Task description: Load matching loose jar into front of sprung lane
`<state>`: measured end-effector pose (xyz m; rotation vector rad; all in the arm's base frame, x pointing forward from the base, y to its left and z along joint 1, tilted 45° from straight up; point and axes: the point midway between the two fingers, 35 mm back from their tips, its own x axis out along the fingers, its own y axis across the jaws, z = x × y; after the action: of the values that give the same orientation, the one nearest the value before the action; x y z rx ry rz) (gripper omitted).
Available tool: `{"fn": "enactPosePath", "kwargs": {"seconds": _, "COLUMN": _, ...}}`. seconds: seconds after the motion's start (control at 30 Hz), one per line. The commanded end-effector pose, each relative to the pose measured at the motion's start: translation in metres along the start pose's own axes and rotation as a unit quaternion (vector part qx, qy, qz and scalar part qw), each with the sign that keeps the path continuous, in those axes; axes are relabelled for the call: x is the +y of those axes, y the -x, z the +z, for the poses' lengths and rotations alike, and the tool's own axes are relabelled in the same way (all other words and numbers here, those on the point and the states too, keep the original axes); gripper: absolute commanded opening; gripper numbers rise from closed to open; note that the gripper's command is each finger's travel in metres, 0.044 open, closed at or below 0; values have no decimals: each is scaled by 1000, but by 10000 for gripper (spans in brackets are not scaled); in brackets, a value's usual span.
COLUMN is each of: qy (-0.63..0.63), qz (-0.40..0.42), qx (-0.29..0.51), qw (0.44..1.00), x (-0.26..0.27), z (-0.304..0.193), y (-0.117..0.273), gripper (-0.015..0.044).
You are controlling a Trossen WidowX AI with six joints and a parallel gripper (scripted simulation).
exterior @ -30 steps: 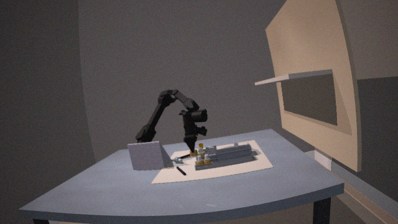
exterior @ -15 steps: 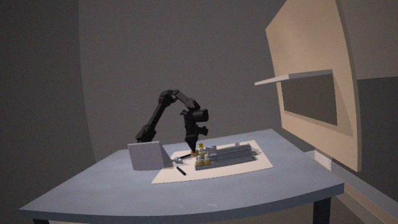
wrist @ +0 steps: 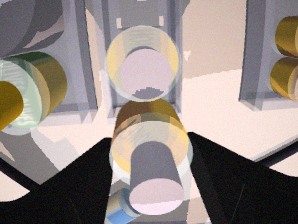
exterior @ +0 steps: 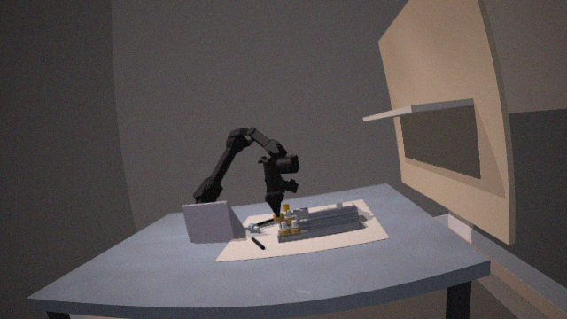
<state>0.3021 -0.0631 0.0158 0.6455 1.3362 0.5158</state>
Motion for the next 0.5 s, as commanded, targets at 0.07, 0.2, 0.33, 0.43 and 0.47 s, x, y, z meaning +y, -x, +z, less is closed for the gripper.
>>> {"fn": "enactPosePath", "kwargs": {"seconds": 0.07, "qy": 4, "qz": 1, "qx": -11, "qw": 1000, "x": 1, "z": 9, "y": 3, "gripper": 0}}
{"fn": "enactPosePath", "kwargs": {"seconds": 0.2, "qy": 4, "qz": 1, "qx": -11, "qw": 1000, "x": 1, "z": 11, "y": 3, "gripper": 0}}
{"fn": "enactPosePath", "kwargs": {"seconds": 0.33, "qy": 4, "qz": 1, "qx": -11, "qw": 1000, "x": 2, "z": 13, "y": 4, "gripper": 0}}
{"fn": "enactPosePath", "kwargs": {"seconds": 0.43, "qy": 4, "qz": 1, "qx": -11, "qw": 1000, "x": 2, "z": 14, "y": 4, "gripper": 0}}
{"fn": "enactPosePath", "kwargs": {"seconds": 0.47, "qy": 4, "qz": 1, "qx": -11, "qw": 1000, "x": 2, "z": 14, "y": 4, "gripper": 0}}
